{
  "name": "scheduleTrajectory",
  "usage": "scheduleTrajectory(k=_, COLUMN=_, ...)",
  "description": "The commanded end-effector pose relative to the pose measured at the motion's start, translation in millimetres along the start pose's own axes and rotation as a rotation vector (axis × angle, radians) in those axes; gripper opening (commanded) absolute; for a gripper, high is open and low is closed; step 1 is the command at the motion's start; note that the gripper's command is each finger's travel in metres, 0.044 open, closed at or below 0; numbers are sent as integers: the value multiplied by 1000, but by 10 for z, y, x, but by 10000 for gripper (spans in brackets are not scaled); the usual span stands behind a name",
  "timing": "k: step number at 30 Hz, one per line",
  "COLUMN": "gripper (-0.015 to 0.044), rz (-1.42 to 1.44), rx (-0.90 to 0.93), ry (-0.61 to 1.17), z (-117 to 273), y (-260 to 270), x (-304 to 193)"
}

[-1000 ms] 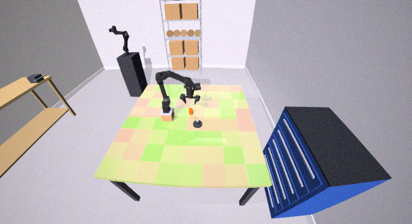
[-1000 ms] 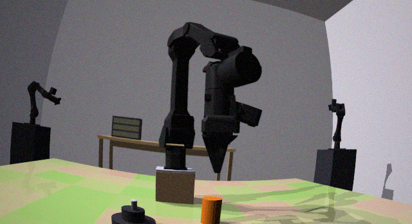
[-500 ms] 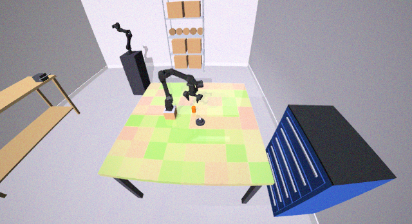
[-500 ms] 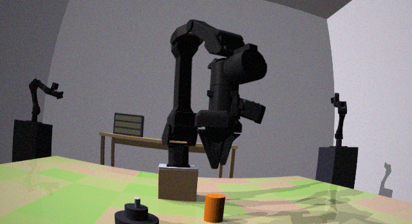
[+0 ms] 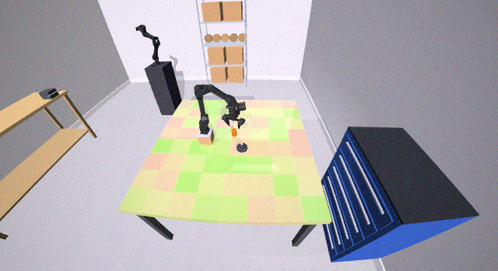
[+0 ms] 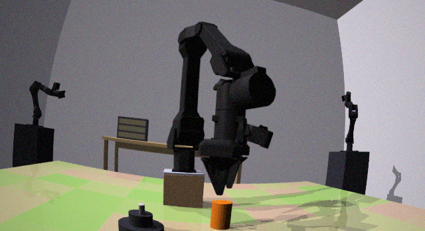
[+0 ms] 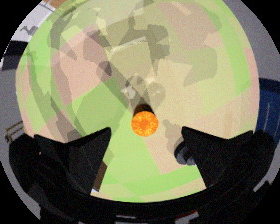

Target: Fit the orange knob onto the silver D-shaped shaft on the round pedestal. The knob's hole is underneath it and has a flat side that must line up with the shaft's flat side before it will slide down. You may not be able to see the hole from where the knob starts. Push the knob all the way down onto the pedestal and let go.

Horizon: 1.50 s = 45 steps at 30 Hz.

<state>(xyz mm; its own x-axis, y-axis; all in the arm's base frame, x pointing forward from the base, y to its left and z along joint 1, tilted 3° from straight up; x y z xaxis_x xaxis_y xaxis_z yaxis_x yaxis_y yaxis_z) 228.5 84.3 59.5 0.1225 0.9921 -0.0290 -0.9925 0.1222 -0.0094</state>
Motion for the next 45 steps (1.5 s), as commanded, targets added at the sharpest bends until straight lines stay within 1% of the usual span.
scheduleTrajectory(k=1, gripper=440, rz=-5, rx=3, ry=7, z=-83, y=12, x=-14)
scheduleTrajectory(k=45, gripper=440, rz=-5, rx=4, ry=8, z=-756, y=27, x=-31)
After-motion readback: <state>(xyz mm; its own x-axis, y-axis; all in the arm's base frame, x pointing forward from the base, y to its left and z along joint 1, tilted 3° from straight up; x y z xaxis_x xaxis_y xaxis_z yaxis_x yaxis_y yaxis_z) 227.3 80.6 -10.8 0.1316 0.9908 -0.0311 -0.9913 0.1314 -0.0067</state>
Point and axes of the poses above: the point midway between the two fingers, 35 mm back from their tips, its own z axis back along the fingers, its own y axis across the jaws, x = y × z, the point moved 4 cm from there along z, back along the fingers, and after that the axes turned 13 degrees about z, right-handed, at the moved point
